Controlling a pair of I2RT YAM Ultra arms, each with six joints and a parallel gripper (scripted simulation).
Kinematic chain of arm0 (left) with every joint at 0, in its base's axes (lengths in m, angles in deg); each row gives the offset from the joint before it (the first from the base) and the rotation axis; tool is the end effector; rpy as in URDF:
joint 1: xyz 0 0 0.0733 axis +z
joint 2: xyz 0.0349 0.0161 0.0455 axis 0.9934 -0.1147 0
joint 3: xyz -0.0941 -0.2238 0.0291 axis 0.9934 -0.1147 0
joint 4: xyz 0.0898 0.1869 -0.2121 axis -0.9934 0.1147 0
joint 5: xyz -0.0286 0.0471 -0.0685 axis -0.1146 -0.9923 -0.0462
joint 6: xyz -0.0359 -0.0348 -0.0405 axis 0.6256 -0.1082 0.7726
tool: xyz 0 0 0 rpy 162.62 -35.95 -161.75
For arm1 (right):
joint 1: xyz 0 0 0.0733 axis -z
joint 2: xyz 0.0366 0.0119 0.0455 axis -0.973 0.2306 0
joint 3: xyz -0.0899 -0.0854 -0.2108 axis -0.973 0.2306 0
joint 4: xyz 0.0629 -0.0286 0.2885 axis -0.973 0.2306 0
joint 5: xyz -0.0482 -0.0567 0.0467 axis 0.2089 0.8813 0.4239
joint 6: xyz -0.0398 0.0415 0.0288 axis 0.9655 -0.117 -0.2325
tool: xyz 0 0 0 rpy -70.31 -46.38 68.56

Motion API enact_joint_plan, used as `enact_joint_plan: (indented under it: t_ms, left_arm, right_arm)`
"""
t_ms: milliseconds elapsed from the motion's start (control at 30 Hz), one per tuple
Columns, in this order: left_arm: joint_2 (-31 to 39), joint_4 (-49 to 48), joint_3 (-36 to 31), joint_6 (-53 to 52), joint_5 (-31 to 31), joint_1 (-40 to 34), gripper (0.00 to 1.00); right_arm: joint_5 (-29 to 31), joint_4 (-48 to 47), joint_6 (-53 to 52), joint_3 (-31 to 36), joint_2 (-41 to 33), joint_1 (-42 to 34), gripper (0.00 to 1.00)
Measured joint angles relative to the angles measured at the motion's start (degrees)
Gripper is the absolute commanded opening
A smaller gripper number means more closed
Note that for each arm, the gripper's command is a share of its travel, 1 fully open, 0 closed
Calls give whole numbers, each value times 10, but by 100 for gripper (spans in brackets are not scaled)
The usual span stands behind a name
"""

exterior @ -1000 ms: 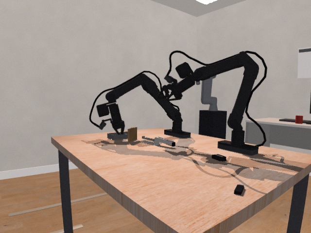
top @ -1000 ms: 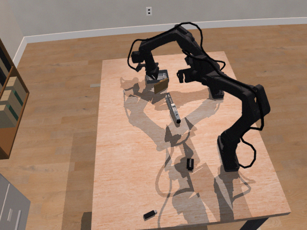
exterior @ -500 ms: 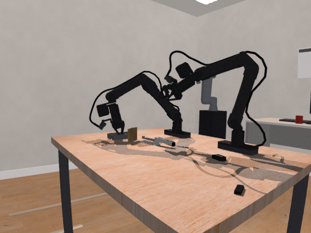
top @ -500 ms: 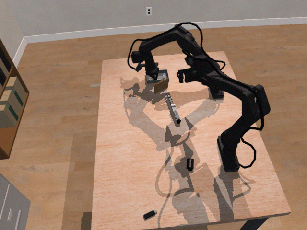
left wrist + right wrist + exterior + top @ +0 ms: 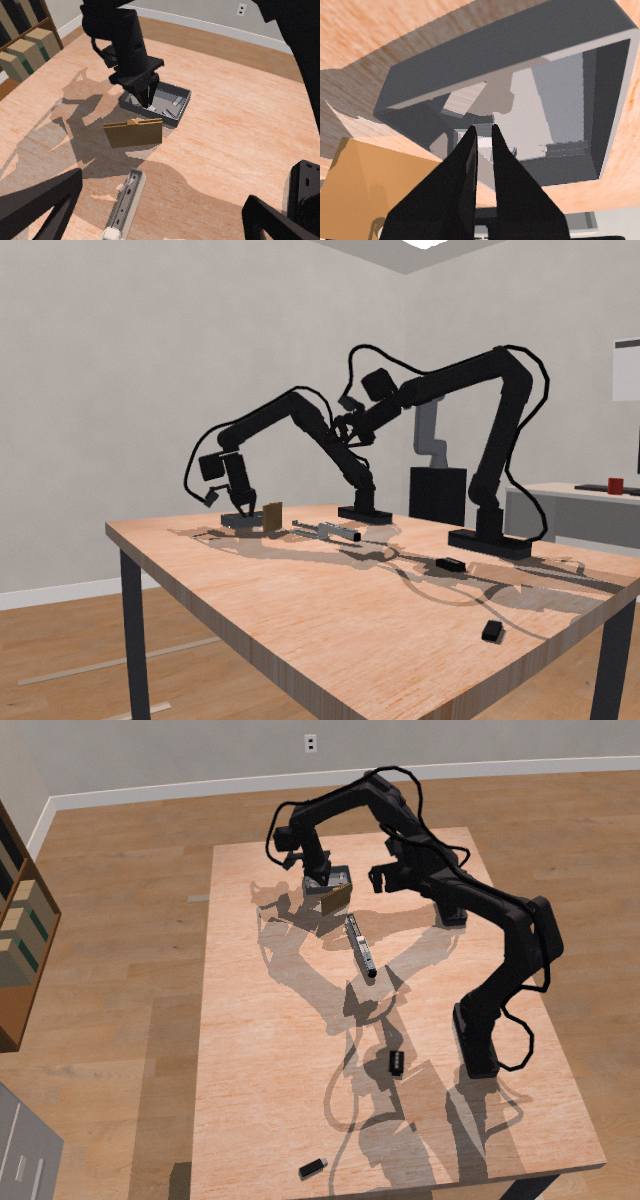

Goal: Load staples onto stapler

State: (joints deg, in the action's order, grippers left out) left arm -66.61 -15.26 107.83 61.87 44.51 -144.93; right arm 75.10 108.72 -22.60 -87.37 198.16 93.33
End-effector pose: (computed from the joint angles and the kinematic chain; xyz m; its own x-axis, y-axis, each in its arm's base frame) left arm 0.1612 -0.3044 0.2520 -0.0839 0.5144 -0.8534 0.9408 0.3232 0.1023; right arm 0.4109 -0.1220 0.0803 -0.9261 0.2833 0.2492 0.2923 0.9563 -0.0009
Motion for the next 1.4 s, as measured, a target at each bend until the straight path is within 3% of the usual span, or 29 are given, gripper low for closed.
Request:
enact_joint_plan:
  t_ms: [700, 1033, 1400]
  left_arm:
    - [21, 24, -17, -1, 3, 0, 100]
    - [200, 122, -106, -8, 16, 39, 100]
    - [458, 237, -215, -16, 30, 83, 100]
  right_arm:
    - [0, 105, 0, -77, -23, 0, 4]
    - [0, 108, 0, -77, -22, 0, 4]
    - [0, 108, 0, -77, -22, 0, 4]
